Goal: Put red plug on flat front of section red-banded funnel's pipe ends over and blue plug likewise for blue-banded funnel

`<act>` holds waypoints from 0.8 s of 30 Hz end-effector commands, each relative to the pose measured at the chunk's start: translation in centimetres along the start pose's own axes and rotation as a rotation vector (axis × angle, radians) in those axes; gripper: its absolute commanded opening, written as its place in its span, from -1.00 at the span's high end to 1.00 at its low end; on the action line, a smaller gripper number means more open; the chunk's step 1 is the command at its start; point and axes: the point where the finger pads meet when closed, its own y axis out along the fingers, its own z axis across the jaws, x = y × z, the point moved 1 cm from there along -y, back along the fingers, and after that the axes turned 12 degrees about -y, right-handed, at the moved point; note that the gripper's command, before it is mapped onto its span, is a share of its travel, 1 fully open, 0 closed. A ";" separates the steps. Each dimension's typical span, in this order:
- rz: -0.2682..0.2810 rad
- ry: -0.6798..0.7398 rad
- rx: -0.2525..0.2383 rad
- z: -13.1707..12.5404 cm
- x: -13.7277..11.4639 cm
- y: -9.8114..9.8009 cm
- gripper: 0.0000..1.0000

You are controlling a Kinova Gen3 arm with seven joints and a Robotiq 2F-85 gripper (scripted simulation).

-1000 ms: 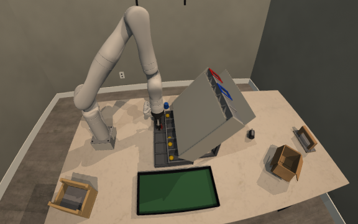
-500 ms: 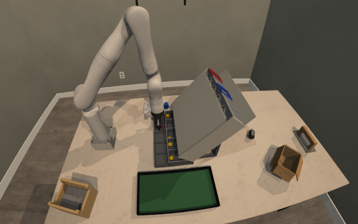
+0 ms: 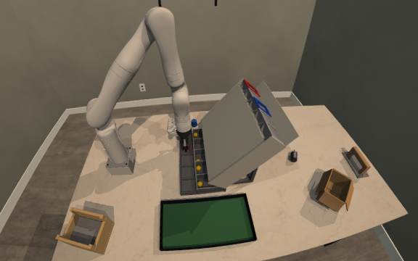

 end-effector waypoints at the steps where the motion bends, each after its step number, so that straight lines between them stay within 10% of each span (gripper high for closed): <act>1: -0.001 0.000 0.000 0.0 0.0 0.0 0.17; 14: -0.001 0.000 0.000 0.0 0.0 0.0 0.17; 15: -0.001 0.000 0.000 0.0 0.0 0.0 -0.30; 24: -0.001 0.000 0.000 0.0 0.0 0.0 -0.30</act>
